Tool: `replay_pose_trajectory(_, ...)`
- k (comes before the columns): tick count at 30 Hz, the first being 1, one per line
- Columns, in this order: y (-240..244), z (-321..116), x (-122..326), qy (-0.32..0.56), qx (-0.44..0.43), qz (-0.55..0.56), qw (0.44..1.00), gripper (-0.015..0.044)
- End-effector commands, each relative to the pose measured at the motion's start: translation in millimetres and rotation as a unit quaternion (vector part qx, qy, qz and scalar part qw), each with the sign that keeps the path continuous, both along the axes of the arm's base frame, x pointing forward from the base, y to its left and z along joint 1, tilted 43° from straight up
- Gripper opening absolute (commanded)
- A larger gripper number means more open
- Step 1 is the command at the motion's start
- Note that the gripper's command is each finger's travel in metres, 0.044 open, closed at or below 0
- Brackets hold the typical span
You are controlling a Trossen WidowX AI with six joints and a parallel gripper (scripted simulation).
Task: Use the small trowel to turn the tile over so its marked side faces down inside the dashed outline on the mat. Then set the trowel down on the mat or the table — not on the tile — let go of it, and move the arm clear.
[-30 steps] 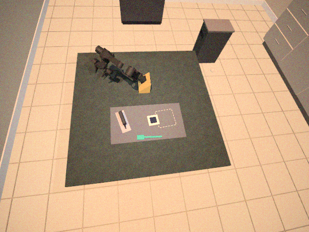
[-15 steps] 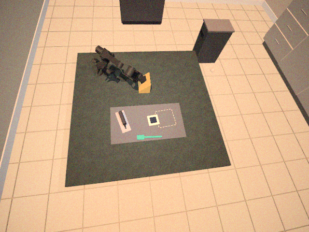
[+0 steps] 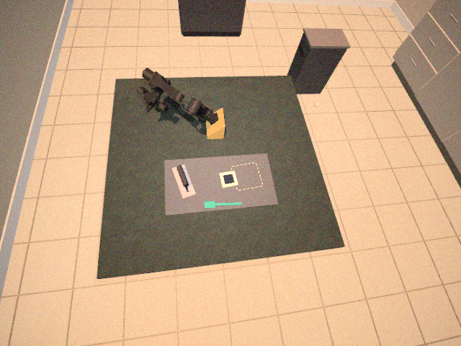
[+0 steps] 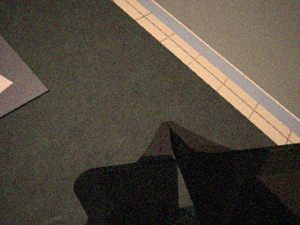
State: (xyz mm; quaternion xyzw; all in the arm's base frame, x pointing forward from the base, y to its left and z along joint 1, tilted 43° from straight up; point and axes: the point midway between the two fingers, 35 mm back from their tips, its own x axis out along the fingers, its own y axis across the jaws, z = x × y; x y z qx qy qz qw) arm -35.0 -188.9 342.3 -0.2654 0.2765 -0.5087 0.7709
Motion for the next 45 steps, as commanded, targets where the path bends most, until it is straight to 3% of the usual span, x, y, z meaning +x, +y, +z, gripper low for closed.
replay_pose_trajectory(1,0.0,0.0,0.0,0.000,0.000,0.000,1.000,0.0000)
replay_pose_trajectory(3,0.0,0.0,0.0,0.000,0.000,0.000,1.000,0.0000)
replay_pose_trajectory(7,0.0,0.0,0.0,0.000,0.000,0.000,1.000,0.0100)
replay_pose_trajectory(28,0.0,0.0,0.0,0.000,0.000,0.000,1.000,0.0100)
replay_pose_trajectory(32,0.0,0.0,0.0,0.000,0.000,0.000,1.000,0.0000)
replay_pose_trajectory(45,0.0,0.0,0.0,0.000,0.000,0.000,1.000,0.0000)
